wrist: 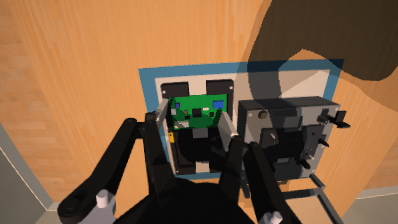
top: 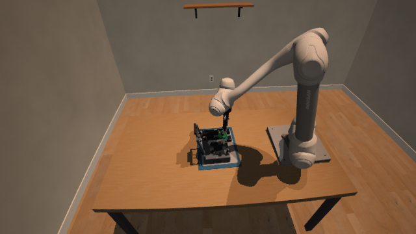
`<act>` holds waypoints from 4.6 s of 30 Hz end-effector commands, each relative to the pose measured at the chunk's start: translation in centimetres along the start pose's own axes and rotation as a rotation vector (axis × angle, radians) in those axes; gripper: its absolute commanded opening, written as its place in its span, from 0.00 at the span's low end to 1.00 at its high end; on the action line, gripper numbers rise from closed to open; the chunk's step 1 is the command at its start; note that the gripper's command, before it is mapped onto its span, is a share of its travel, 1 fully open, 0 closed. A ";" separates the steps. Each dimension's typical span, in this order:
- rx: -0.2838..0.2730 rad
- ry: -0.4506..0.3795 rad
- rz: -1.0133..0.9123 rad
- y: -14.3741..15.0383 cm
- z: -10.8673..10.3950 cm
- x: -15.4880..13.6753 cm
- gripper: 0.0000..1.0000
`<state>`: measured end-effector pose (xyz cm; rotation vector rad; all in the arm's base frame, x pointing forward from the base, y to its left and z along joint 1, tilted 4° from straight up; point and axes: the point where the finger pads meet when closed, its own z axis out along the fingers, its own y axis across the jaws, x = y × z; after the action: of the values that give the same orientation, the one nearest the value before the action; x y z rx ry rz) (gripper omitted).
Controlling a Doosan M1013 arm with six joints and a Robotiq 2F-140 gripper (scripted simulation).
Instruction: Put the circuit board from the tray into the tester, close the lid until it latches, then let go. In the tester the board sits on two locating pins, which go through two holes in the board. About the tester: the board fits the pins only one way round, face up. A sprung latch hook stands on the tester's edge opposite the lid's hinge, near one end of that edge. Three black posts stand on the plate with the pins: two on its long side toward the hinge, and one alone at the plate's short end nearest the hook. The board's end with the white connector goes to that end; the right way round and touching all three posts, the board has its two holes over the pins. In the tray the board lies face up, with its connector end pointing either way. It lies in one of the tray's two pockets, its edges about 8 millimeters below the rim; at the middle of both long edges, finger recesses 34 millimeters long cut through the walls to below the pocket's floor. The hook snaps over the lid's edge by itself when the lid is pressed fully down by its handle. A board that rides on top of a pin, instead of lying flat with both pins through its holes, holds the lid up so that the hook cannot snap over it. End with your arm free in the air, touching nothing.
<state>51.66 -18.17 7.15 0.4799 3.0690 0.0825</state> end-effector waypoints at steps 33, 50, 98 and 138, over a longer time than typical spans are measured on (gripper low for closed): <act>0.000 0.000 0.000 0.0 0.0 0.0 0.58; 0.000 0.000 0.000 0.1 0.0 -0.1 0.58; 0.000 0.000 -0.019 1.4 0.0 -1.8 0.58; 0.000 0.000 -1.087 1.4 0.0 -1.8 0.58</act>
<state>53.81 -17.42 7.28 -0.9867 2.9338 0.0317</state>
